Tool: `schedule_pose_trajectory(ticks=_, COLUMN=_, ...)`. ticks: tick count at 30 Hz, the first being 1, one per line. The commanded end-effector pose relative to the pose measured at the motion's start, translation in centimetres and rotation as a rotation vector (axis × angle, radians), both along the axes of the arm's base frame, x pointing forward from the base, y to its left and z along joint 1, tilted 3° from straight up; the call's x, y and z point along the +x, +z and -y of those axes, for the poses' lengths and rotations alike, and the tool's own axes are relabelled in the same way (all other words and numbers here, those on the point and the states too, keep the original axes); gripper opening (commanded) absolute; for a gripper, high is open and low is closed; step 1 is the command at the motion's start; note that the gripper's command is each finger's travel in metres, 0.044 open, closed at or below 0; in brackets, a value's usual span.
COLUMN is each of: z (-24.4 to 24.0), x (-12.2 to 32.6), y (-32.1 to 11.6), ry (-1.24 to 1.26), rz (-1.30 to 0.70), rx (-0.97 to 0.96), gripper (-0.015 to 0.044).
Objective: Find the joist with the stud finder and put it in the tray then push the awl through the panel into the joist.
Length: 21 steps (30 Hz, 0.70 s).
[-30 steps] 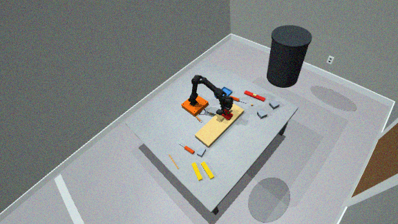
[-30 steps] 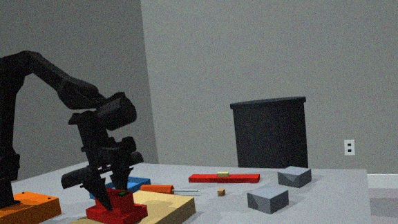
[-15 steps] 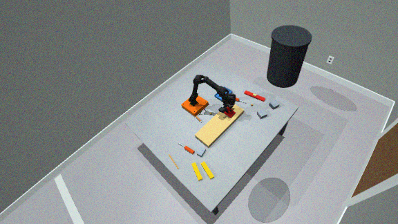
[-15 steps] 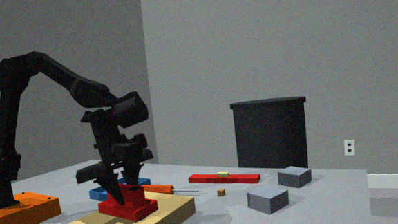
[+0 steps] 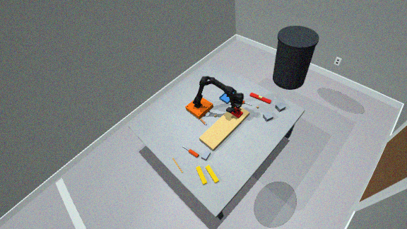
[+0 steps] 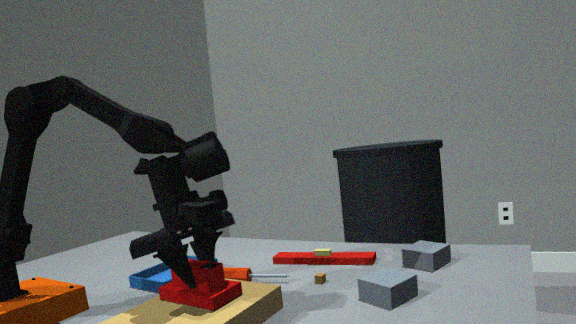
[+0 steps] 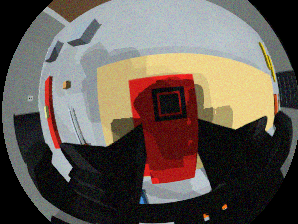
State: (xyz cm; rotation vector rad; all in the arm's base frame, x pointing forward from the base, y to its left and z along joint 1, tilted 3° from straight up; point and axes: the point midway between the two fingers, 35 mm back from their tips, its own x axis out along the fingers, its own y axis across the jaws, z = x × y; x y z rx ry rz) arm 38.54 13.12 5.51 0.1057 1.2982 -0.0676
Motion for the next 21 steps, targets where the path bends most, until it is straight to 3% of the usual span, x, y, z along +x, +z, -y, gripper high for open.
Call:
schedule_pose_trajectory(ticks=1, z=-1.4, x=0.1, y=0.0, ry=0.008, rz=-0.002, rx=0.008, gripper=0.0000)
schedule_pose_trajectory(ticks=21, z=-2.7, x=0.2, y=0.1, ry=0.008, rz=-0.002, rx=0.009, gripper=0.0000)
